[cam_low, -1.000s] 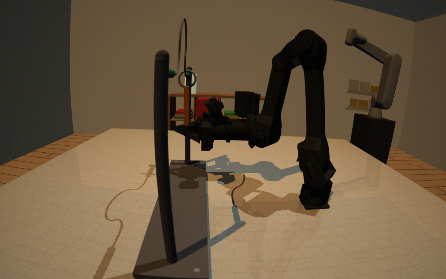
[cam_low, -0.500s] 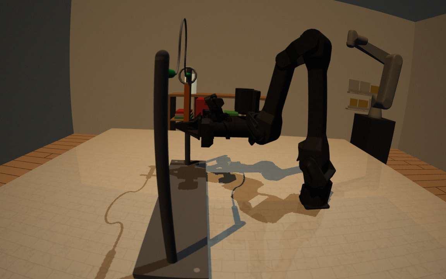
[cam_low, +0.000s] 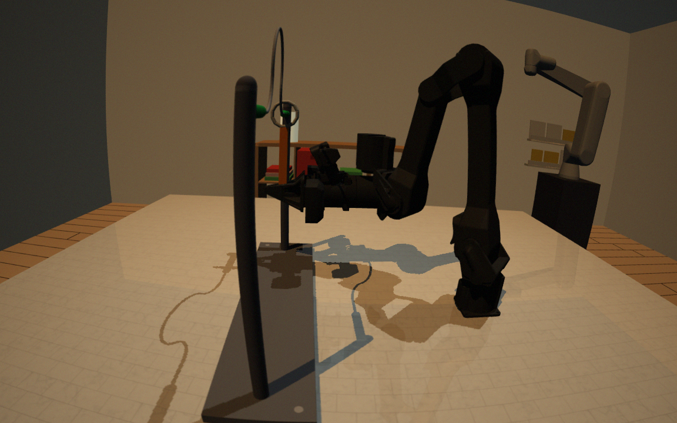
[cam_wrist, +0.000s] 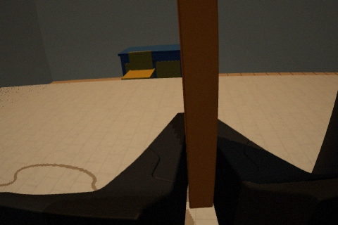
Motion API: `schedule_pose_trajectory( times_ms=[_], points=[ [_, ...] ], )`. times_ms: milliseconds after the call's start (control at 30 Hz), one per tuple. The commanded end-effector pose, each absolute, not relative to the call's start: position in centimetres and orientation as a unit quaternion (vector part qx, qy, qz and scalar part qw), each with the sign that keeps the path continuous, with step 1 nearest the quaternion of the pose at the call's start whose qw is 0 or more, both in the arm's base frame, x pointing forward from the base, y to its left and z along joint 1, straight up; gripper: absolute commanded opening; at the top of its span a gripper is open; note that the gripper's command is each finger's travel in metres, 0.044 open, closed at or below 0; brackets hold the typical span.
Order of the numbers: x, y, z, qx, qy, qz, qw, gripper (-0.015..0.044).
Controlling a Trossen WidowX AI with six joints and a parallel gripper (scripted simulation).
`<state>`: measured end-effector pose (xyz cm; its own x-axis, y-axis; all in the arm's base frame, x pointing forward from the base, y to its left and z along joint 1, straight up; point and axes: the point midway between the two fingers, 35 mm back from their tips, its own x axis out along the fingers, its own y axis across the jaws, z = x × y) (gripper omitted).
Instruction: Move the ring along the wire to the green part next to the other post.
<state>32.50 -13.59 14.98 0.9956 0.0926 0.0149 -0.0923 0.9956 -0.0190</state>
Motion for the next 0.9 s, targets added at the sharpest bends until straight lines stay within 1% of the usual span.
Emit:
schedule_pose_trajectory(
  times_ms=[0, 867],
  points=[
    [32.5, -13.4, 15.0, -0.007, -0.008, 0.046, 0.999, -0.0150],
    [32.3, -10.6, 15.0, 0.002, -0.007, 0.048, 0.999, -0.0150]
  ],
)
